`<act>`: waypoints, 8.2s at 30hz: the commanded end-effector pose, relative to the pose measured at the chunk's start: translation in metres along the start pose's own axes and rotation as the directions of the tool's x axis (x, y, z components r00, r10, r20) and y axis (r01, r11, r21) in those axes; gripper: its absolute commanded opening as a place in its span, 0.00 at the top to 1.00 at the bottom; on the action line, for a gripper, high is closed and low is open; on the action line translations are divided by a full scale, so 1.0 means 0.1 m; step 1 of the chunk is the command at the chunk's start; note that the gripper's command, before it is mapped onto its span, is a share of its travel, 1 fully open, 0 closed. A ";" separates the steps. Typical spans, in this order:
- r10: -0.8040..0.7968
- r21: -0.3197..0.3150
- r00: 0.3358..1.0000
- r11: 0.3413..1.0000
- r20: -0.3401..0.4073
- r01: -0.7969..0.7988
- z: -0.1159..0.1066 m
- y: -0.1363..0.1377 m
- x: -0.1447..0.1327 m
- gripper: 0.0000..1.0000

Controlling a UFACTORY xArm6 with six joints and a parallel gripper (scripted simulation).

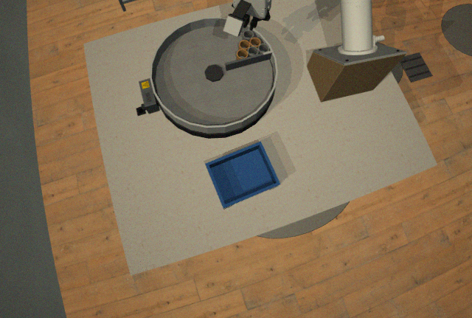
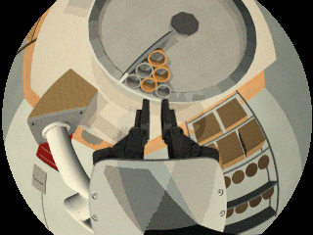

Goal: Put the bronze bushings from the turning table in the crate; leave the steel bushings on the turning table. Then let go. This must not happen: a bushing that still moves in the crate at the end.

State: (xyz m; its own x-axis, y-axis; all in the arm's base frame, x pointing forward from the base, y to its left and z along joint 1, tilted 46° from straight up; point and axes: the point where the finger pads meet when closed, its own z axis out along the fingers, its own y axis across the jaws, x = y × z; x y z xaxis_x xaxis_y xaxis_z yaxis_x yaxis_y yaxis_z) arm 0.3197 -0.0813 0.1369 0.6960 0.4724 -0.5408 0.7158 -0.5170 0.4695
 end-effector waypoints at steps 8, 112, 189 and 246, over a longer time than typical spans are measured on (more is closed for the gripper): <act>0.001 -0.001 1.000 1.000 -0.002 -0.001 -0.01 0.01 0.01 0.85; 0.003 -0.002 0.907 1.000 0.420 -0.002 0.52 0.14 0.20 0.90; 0.003 -0.003 0.768 1.000 0.641 -0.002 1.17 0.22 0.32 0.90; 0.003 -0.003 0.768 1.000 0.641 -0.002 1.23 0.22 0.32 1.00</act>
State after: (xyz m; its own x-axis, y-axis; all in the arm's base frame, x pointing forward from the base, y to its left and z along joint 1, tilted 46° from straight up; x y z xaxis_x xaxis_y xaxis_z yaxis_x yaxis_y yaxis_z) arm 0.3502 -0.1664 0.0438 0.4977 -0.0979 -0.8618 0.7150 -0.5161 0.4716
